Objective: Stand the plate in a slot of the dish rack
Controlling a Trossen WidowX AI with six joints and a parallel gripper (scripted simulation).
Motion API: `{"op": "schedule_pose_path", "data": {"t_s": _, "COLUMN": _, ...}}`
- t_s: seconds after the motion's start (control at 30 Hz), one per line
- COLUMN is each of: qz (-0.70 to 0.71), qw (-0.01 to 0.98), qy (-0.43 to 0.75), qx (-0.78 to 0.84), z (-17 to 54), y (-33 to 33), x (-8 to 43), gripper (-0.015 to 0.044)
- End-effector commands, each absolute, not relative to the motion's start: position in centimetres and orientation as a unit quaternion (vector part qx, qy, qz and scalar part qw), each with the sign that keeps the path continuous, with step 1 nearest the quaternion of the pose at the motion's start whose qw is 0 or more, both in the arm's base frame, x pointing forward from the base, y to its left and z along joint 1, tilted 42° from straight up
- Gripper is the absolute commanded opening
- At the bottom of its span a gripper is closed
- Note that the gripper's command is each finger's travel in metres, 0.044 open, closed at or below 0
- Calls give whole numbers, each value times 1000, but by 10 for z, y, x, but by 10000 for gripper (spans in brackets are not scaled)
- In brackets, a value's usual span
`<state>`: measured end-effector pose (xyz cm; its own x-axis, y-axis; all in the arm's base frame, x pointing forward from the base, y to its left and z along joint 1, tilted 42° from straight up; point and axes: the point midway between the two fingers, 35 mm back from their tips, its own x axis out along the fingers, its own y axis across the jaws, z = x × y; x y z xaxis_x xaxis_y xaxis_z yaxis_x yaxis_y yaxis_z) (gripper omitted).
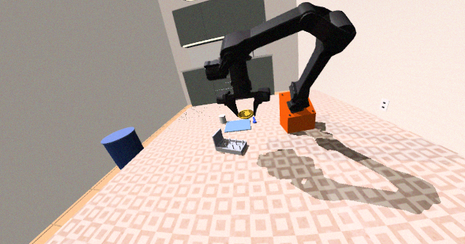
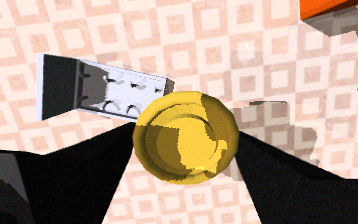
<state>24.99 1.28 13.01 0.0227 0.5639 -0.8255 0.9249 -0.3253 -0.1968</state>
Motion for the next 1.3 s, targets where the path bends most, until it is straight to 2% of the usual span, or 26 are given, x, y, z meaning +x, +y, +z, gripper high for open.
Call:
{"op": "schedule_pose_path", "data": {"t_s": 0.0, "qz": -450, "qw": 260, "qy": 546, "qx": 657, "z": 111, "y": 16, "x": 249, "gripper": 0}}
{"op": "schedule_pose_path", "data": {"t_s": 0.6, "qz": -447, "qw": 504, "qy": 505, "qx": 540, "z": 50, "y": 25, "x": 265, "gripper": 0}}
{"op": "schedule_pose_path", "data": {"t_s": 1.27, "qz": -391, "qw": 719, "qy": 383, "qx": 429, "z": 25, "y": 44, "x": 284, "gripper": 0}}
